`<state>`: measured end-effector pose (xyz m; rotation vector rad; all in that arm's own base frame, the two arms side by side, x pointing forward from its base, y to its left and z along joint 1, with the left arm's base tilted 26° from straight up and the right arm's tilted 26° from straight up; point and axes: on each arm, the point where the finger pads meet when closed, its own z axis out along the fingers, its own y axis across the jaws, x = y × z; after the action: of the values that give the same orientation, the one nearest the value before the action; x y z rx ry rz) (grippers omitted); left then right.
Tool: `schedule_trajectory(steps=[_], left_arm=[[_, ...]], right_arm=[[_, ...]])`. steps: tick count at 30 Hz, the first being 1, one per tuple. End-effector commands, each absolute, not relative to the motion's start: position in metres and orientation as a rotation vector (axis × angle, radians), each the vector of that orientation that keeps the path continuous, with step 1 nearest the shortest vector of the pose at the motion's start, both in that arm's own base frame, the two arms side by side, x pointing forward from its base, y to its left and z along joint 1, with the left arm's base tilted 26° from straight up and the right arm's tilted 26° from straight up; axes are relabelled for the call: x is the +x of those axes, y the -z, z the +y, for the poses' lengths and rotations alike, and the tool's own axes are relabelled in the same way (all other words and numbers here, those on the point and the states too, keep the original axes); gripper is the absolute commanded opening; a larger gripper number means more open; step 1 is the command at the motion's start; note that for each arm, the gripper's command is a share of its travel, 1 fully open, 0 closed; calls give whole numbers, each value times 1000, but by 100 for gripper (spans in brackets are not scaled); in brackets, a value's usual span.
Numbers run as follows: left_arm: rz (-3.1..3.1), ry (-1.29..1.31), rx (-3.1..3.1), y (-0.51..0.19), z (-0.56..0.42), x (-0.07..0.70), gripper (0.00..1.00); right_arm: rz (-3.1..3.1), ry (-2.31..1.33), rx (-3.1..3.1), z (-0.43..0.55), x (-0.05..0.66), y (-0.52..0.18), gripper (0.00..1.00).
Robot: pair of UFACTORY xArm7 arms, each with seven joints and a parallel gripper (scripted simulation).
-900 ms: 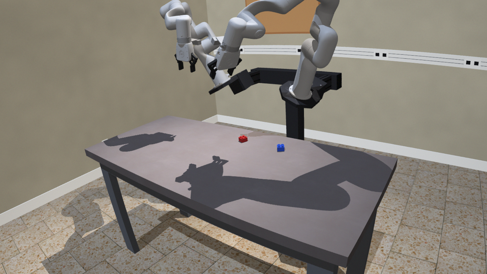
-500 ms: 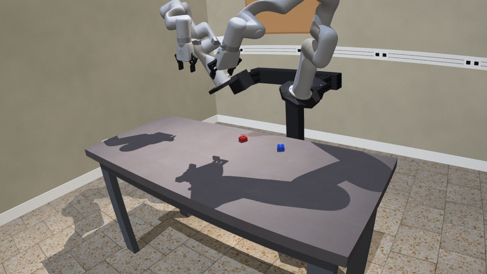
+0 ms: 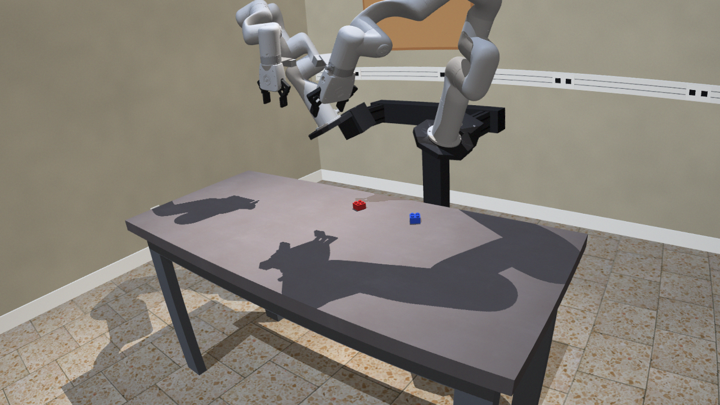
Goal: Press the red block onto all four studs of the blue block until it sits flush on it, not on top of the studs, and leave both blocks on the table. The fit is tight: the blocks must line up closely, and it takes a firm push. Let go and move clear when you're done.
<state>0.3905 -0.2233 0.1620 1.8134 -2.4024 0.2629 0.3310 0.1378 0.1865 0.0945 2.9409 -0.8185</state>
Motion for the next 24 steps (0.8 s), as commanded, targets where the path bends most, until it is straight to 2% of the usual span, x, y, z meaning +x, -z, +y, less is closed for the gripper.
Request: schedule_trajectory(steps=[1, 8, 22, 24], left_arm=[[-2404, -266, 1812, -163, -224, 391, 100], [-2404, -266, 1812, -163, -224, 391, 100], [-2404, -266, 1812, -163, -224, 391, 100], [-2404, -266, 1812, -163, -224, 391, 100]], right_arm=[[2937, 801, 176, 131, 335, -189, 100], [2920, 764, 395, 111, 344, -195, 100], [2549, 568, 1503, -22, 369, -230, 100], [2549, 568, 1503, -22, 369, -230, 100]])
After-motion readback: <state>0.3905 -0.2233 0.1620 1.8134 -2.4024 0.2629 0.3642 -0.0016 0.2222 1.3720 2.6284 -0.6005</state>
